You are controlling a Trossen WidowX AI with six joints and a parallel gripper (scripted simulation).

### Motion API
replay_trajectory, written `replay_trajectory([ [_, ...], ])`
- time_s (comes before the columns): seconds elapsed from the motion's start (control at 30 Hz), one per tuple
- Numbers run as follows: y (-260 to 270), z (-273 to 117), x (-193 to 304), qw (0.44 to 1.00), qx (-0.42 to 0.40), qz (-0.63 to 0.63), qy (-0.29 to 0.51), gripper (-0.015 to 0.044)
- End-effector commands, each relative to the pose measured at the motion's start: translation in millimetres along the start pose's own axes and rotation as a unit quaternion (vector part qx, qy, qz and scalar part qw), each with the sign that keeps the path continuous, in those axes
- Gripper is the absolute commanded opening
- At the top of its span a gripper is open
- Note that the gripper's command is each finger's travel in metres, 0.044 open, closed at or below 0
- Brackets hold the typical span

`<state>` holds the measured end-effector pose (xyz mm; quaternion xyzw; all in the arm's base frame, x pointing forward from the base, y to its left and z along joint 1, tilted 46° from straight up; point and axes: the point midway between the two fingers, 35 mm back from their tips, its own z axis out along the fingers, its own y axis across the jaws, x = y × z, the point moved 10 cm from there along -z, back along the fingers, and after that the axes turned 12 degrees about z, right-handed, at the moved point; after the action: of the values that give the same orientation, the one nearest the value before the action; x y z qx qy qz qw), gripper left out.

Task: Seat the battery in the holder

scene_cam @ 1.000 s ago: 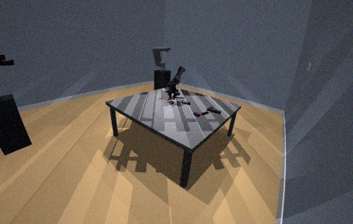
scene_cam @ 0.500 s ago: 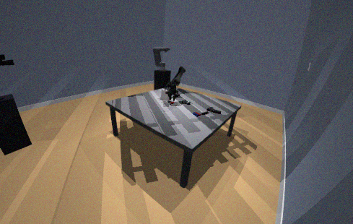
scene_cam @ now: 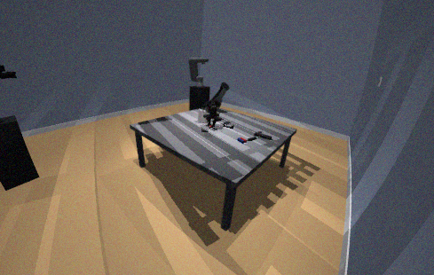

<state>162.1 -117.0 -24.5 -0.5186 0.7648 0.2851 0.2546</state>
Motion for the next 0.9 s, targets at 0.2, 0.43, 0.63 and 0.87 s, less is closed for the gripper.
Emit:
replay_trajectory([
  [0.2,3.7,14.7,-1.4,1.000,-0.004,0.003,-0.005,0.0203],
  [0.43,3.7,14.7,-1.4,1.000,-0.004,0.003,-0.005,0.0078],
  [0.63,3.7,14.7,-1.4,1.000,-0.004,0.003,-0.005,0.0068],
  [0.87,2.6,-30.1,-0.4,1.000,-0.004,0.004,-0.004,0.0068],
])
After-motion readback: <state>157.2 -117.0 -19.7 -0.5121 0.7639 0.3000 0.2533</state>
